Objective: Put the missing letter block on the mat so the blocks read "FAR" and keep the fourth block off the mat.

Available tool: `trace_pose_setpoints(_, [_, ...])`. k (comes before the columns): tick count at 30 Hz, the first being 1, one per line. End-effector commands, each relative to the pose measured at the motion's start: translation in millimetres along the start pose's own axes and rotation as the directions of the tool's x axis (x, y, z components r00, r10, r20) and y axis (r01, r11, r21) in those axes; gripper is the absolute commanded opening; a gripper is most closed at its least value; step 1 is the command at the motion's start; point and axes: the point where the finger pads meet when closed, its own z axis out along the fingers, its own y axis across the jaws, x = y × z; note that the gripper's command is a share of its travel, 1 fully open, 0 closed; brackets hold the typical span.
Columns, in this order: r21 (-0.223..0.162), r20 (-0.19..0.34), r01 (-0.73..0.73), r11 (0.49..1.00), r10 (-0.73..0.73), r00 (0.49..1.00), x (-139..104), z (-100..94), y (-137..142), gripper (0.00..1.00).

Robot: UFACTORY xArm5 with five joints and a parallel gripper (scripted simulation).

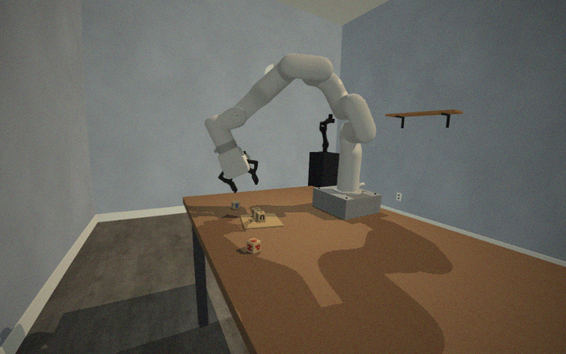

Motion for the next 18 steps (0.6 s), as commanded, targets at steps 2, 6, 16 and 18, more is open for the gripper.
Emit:
trace_pose_setpoints(2, [-0.074, -0.031, -0.146, 0.986, 0.144, 0.989, 6.7, -6.3, 4.4, 1.0])
trace_pose_setpoints(6, [-0.119, -0.064, -0.249, 0.961, 0.243, 0.968, 11.9, -10.3, 9.1, 1.0])
trace_pose_setpoints(16, [-0.193, -0.165, -0.469, 0.862, 0.442, 0.882, 23.8, -21.5, 21.3, 1.0])
trace_pose_setpoints(18, [-0.203, -0.19, -0.511, 0.835, 0.478, 0.857, 26.3, -24.1, 24.1, 1.0])
